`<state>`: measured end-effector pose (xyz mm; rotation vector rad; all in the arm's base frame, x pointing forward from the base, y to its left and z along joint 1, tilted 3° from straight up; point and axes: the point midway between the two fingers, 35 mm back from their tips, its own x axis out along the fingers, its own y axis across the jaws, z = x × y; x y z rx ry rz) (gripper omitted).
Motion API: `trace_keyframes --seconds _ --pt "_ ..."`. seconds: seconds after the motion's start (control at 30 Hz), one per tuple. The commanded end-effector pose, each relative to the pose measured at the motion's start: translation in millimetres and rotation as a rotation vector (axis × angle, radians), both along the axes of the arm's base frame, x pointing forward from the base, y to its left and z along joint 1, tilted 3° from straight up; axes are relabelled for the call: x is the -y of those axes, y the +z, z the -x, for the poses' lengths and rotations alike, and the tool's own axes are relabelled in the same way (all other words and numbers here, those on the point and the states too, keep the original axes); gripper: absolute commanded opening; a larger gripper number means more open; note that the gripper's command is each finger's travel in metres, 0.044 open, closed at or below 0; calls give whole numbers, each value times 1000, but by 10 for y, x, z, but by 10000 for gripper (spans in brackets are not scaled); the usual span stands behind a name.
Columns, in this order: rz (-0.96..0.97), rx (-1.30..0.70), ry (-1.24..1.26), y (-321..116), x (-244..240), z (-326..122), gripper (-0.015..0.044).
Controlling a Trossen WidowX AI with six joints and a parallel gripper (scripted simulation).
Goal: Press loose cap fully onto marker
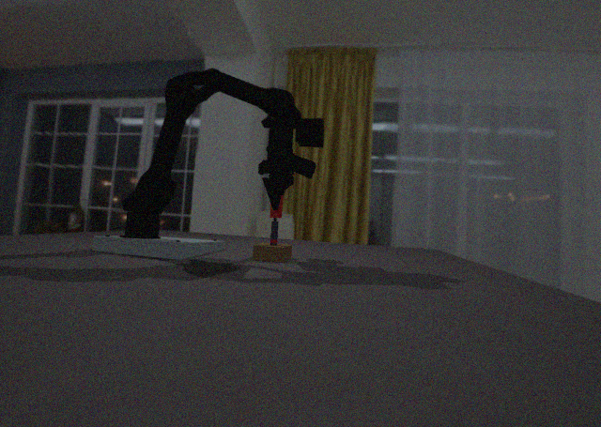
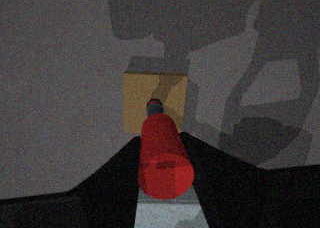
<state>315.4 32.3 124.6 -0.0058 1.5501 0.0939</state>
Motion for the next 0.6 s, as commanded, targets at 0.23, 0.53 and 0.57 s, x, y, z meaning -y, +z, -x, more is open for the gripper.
trace_keyframes --seconds 0.23,0.53,0.57 --pt "-2 -1 -6 -191 -15 -6 0" --pt "-2 -1 -6 -336 -23 -3 0" --pt "-2 -1 -6 -352 -24 -2 0"
